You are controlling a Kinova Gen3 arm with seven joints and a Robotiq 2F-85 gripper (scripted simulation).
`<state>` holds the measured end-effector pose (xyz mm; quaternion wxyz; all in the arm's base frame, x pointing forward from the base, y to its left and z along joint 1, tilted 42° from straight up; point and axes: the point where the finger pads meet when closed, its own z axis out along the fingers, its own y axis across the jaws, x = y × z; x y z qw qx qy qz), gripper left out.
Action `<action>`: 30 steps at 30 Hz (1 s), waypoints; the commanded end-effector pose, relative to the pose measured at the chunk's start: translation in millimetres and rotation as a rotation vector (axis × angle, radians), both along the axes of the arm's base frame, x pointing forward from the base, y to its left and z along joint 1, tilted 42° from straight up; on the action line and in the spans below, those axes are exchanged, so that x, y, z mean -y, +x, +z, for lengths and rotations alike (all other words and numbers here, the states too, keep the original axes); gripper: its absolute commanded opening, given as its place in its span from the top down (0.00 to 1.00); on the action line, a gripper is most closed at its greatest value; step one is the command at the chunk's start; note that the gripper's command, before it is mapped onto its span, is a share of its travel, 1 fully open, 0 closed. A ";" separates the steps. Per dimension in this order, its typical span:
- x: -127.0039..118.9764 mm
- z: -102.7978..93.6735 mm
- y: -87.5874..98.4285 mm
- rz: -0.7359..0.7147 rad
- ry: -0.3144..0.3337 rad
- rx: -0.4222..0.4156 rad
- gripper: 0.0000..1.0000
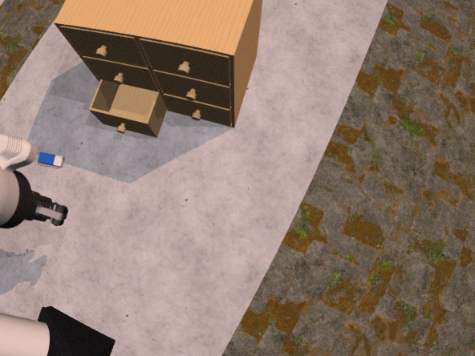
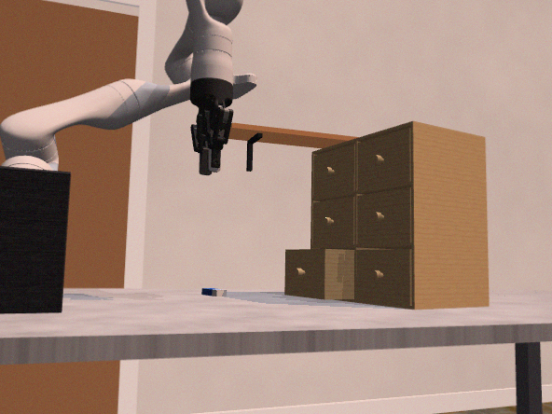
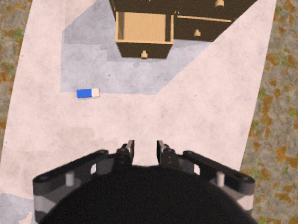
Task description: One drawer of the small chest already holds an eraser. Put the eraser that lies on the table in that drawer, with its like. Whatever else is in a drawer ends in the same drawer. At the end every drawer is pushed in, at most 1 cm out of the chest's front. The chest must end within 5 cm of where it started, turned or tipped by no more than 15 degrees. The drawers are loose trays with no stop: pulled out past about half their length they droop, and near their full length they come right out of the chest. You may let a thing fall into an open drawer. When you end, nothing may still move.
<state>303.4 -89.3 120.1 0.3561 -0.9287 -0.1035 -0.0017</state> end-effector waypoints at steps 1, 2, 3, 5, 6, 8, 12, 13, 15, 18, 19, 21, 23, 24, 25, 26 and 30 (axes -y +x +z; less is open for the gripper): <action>-1.3 1.5 -1.7 0.000 0.004 -0.013 0.67; -1.3 1.5 -1.7 0.000 0.004 -0.013 0.67; -1.3 1.5 -1.7 0.000 0.004 -0.013 0.67; -1.3 1.5 -1.7 0.000 0.004 -0.013 0.67; -1.3 1.5 -1.7 0.000 0.004 -0.013 0.67; -1.3 1.5 -1.7 0.000 0.004 -0.013 0.67; -1.3 1.5 -1.7 0.000 0.004 -0.013 0.67; -1.3 1.5 -1.7 0.000 0.004 -0.013 0.67; -1.3 1.5 -1.7 0.000 0.004 -0.013 0.67; -1.3 1.5 -1.7 0.000 0.004 -0.013 0.67; -1.3 1.5 -1.7 0.000 0.004 -0.013 0.67; -1.3 1.5 -1.7 0.000 0.004 -0.013 0.67; -1.3 1.5 -1.7 0.000 0.004 -0.013 0.67; -1.3 1.5 -1.7 0.000 0.004 -0.013 0.67; -1.3 1.5 -1.7 0.000 0.004 -0.013 0.67; -1.3 1.5 -1.7 0.000 0.004 -0.013 0.00; -1.3 1.5 -1.7 0.000 0.004 -0.013 0.00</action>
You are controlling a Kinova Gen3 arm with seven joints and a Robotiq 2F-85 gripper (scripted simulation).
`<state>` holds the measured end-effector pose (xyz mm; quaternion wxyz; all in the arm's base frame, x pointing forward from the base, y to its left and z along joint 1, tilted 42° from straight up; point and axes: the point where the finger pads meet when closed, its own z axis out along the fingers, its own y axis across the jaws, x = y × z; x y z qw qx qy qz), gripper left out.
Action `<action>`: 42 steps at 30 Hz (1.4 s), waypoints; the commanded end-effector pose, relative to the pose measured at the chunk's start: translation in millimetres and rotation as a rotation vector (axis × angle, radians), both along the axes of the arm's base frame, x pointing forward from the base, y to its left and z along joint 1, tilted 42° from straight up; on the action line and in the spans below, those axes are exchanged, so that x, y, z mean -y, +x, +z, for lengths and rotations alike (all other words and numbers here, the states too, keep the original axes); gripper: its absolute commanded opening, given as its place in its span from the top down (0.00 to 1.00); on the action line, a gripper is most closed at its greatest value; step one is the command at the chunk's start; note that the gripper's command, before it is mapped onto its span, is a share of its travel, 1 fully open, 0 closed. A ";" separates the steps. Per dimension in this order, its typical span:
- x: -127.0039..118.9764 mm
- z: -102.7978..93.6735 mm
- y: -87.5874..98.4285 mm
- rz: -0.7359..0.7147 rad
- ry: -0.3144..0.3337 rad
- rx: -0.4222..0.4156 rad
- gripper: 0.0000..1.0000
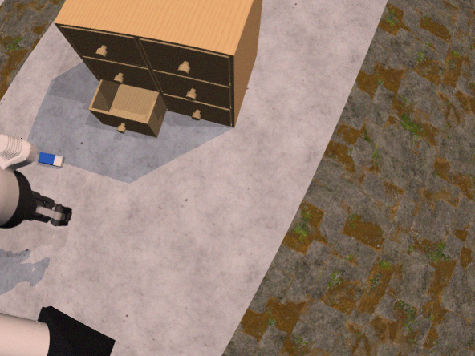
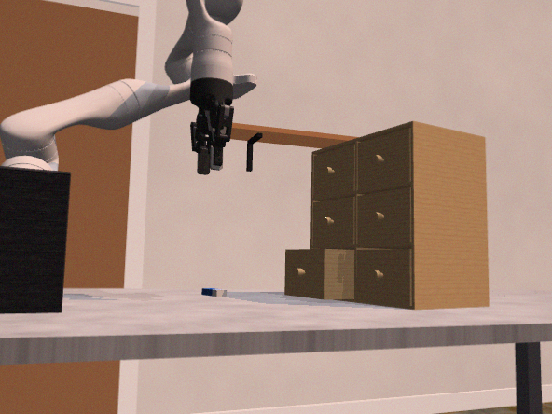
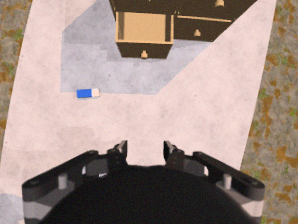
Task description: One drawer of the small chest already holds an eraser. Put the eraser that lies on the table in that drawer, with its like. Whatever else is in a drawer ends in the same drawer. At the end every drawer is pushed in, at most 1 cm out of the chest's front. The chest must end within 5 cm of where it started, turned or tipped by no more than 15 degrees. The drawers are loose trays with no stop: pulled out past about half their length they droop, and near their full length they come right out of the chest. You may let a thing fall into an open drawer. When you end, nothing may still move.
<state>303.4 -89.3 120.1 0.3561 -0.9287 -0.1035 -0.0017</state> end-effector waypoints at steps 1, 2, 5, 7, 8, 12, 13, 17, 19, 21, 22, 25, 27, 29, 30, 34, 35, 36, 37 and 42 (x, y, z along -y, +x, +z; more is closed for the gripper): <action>-1.3 1.5 -1.7 0.000 0.004 -0.013 0.00; -1.3 1.5 -1.7 0.000 0.004 -0.013 0.00; -1.3 1.5 -1.7 0.000 0.004 -0.013 0.00; -1.3 1.5 -1.7 0.000 0.004 -0.013 0.00; -1.3 1.5 -1.7 0.000 0.004 -0.013 0.00; -1.3 1.5 -1.7 0.000 0.004 -0.013 0.00; -1.3 1.5 -1.7 0.000 0.004 -0.013 0.00; -0.8 1.9 -1.6 0.000 0.004 -0.013 0.00; 1.4 4.3 -1.3 0.000 0.004 -0.013 0.00; 3.4 6.4 -1.1 0.000 0.004 -0.013 0.00; 3.4 6.4 -1.1 0.000 0.004 -0.013 0.00; 12.1 16.0 -0.1 0.000 0.004 -0.013 0.00; 18.8 23.4 0.6 0.000 0.004 -0.013 0.00; 24.9 30.0 1.3 0.000 0.003 -0.013 0.00; 27.3 32.7 1.6 0.000 0.003 -0.013 0.00; 31.6 37.3 2.0 0.000 0.003 -0.013 0.00; 31.6 37.4 2.0 0.000 0.003 -0.013 0.00; 31.6 37.4 2.1 0.000 0.003 -0.013 0.00; 31.6 37.3 2.4 0.000 0.003 -0.013 0.00; 31.9 36.7 6.2 -0.001 0.003 -0.013 0.00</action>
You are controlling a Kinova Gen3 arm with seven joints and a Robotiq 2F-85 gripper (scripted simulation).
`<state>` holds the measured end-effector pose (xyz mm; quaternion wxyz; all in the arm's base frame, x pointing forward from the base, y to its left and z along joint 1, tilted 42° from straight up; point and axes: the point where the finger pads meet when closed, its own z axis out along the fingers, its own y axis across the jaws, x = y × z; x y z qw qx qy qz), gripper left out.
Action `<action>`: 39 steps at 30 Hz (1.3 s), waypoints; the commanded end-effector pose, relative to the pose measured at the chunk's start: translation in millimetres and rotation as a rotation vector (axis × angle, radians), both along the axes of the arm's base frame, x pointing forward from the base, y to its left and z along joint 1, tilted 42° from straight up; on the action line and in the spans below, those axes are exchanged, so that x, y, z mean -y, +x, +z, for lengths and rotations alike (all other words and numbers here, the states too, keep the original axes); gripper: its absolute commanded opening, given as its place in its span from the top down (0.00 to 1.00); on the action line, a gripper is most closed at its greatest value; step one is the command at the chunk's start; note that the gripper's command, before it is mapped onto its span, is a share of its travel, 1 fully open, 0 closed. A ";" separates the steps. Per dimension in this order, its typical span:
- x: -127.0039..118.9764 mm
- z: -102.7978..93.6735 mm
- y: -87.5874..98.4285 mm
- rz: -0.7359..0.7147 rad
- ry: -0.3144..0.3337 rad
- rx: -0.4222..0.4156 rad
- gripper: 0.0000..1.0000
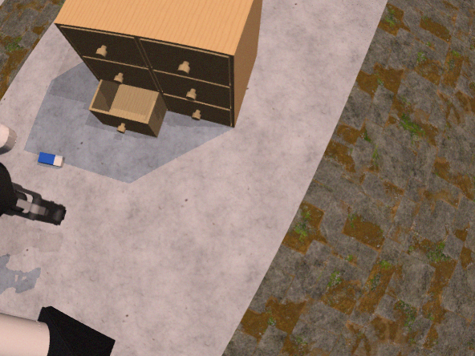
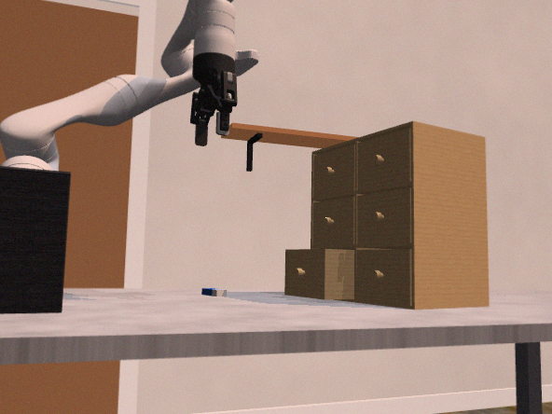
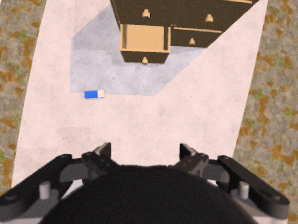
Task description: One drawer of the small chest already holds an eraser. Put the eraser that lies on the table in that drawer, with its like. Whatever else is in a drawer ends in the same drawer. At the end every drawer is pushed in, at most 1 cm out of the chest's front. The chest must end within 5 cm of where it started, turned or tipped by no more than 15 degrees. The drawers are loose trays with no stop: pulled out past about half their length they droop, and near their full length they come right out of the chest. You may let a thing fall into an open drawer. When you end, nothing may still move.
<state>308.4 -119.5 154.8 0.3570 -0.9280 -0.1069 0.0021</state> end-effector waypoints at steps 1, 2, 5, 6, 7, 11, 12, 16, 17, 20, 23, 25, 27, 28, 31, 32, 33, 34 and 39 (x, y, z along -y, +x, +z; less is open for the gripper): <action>1.9 1.6 3.9 -0.010 0.002 -0.008 0.00; 2.0 1.1 7.3 -0.010 0.002 -0.008 0.00; 2.9 -1.1 21.4 -0.010 0.002 -0.008 0.00; 3.2 -2.0 27.2 -0.010 0.002 -0.008 0.00; 3.6 -3.0 33.3 -0.010 0.002 -0.008 0.00; 5.1 -7.0 59.2 -0.011 0.002 -0.008 0.00; 5.5 -7.9 65.5 -0.011 0.002 -0.008 0.00; 6.1 -9.7 76.9 -0.011 0.001 -0.008 0.00; 6.4 -10.5 81.9 -0.011 0.002 -0.007 0.00; 7.1 -12.3 93.7 -0.011 0.001 -0.007 0.00; 7.5 -13.3 100.0 -0.011 0.001 -0.007 0.00; 7.6 -13.5 101.5 -0.012 0.001 -0.007 0.00; 7.6 -13.5 101.7 -0.012 0.001 -0.007 0.00; 7.6 -13.5 101.7 -0.011 0.001 -0.007 0.00; 7.6 -13.6 101.8 -0.011 0.002 -0.007 0.00; 7.5 -13.6 101.8 -0.011 0.002 -0.007 0.00; 7.4 -13.6 101.9 -0.011 0.002 -0.006 0.00; 7.3 -13.8 102.0 -0.010 0.002 -0.005 0.00; 5.7 -15.0 103.6 0.001 0.004 0.006 0.00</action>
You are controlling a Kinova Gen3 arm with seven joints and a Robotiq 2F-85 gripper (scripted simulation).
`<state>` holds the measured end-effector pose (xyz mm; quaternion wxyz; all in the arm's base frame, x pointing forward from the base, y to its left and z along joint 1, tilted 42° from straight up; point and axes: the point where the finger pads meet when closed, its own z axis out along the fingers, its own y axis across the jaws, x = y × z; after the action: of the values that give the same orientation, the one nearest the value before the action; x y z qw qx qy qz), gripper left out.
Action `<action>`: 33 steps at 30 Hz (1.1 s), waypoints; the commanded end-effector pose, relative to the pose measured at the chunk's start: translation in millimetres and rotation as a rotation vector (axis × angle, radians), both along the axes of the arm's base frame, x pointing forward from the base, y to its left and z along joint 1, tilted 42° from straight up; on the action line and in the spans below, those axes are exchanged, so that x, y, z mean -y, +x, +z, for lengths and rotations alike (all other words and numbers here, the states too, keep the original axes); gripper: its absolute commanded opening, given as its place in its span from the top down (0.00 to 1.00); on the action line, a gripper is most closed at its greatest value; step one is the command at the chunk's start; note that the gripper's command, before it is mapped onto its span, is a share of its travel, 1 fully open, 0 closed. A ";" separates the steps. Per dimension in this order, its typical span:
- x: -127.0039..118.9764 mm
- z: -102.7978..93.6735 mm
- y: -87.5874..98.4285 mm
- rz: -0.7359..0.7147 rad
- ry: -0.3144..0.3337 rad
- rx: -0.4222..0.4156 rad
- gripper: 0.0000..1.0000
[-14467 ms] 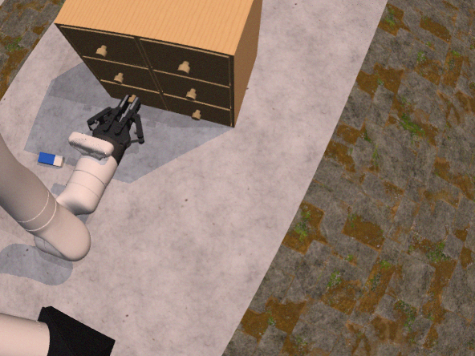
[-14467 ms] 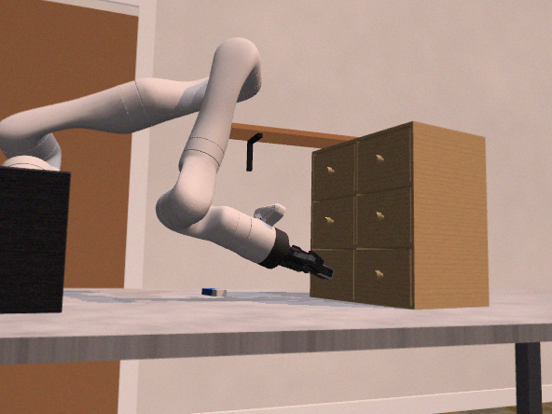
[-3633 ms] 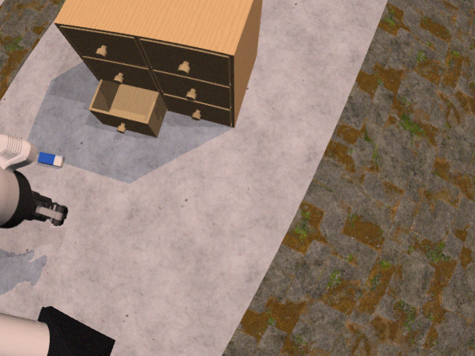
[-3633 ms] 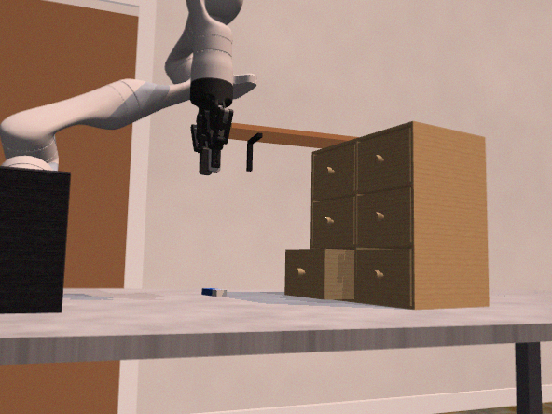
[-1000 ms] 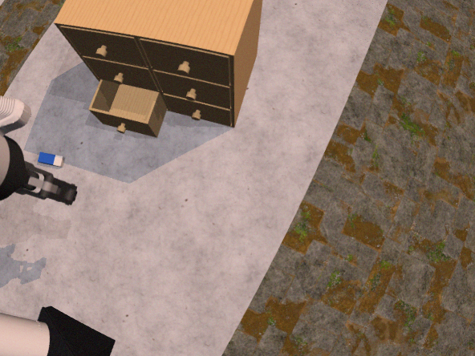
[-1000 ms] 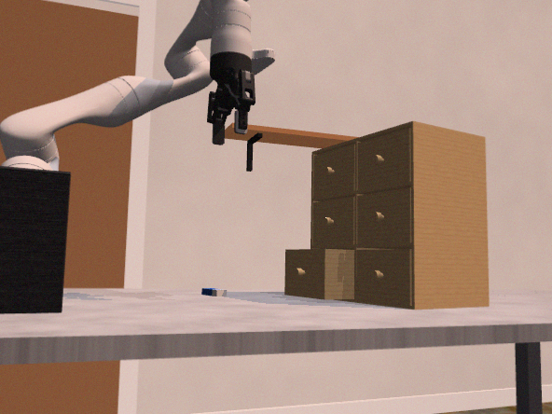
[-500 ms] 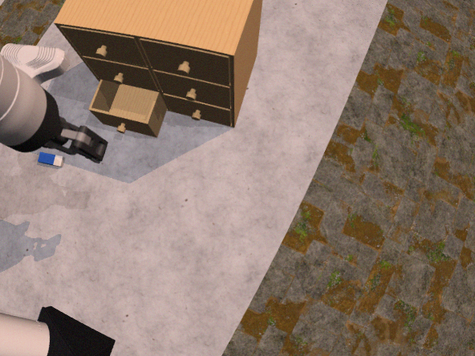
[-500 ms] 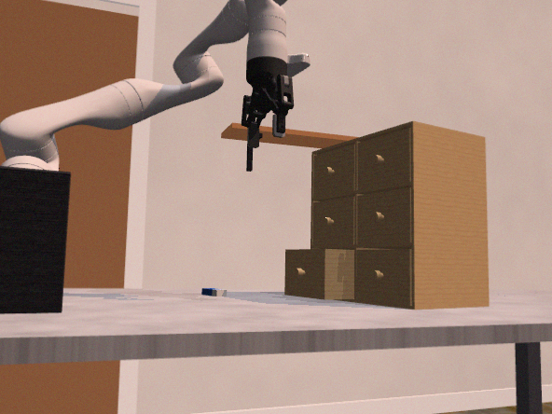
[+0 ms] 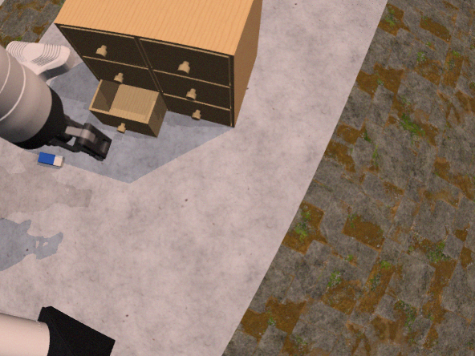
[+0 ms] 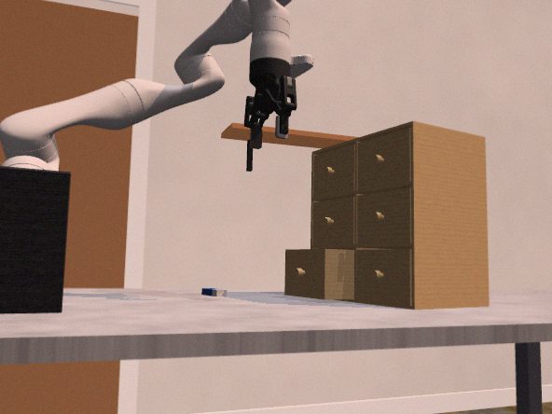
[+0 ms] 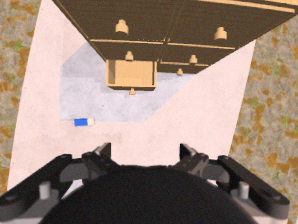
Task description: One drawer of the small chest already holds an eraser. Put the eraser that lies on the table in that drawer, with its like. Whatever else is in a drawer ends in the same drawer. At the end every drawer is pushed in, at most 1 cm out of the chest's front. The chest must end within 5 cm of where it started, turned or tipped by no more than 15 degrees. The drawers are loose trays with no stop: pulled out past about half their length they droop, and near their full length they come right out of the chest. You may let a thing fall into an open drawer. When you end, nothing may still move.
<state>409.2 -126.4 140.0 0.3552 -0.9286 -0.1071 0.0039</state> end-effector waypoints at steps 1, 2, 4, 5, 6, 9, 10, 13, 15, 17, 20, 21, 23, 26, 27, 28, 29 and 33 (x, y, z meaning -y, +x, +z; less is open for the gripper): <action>-1.8 -0.6 3.4 0.004 0.009 0.013 0.00; -2.4 -1.1 4.0 0.008 0.010 0.018 0.00; -4.0 -2.3 5.7 0.020 0.012 0.030 0.00; -4.9 -3.0 6.6 0.026 0.013 0.036 0.00; -5.8 -3.7 7.7 0.034 0.014 0.044 0.00; -6.9 -4.6 8.9 0.042 0.015 0.052 0.00; -8.2 -5.5 10.1 0.050 0.017 0.061 0.00; -12.2 -8.6 14.5 0.080 0.022 0.092 0.00; -15.4 -11.1 17.9 0.103 0.026 0.115 0.00; -18.8 -13.8 21.5 0.128 0.031 0.141 0.00; -24.5 -18.1 27.5 0.169 0.038 0.184 0.00; -26.5 -19.7 29.7 0.184 0.041 0.199 0.00; -30.7 -22.9 34.0 0.214 0.046 0.230 0.00; -32.8 -24.5 36.3 0.229 0.049 0.246 0.00; -34.9 -26.2 38.6 0.245 0.052 0.262 0.00; -37.1 -27.8 40.8 0.260 0.055 0.278 0.00; -39.3 -29.5 43.2 0.276 0.057 0.294 0.00; -48.1 -36.3 52.4 0.340 0.069 0.360 0.00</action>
<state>453.6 -83.4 109.7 0.3604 -0.8788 -0.2987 -0.0925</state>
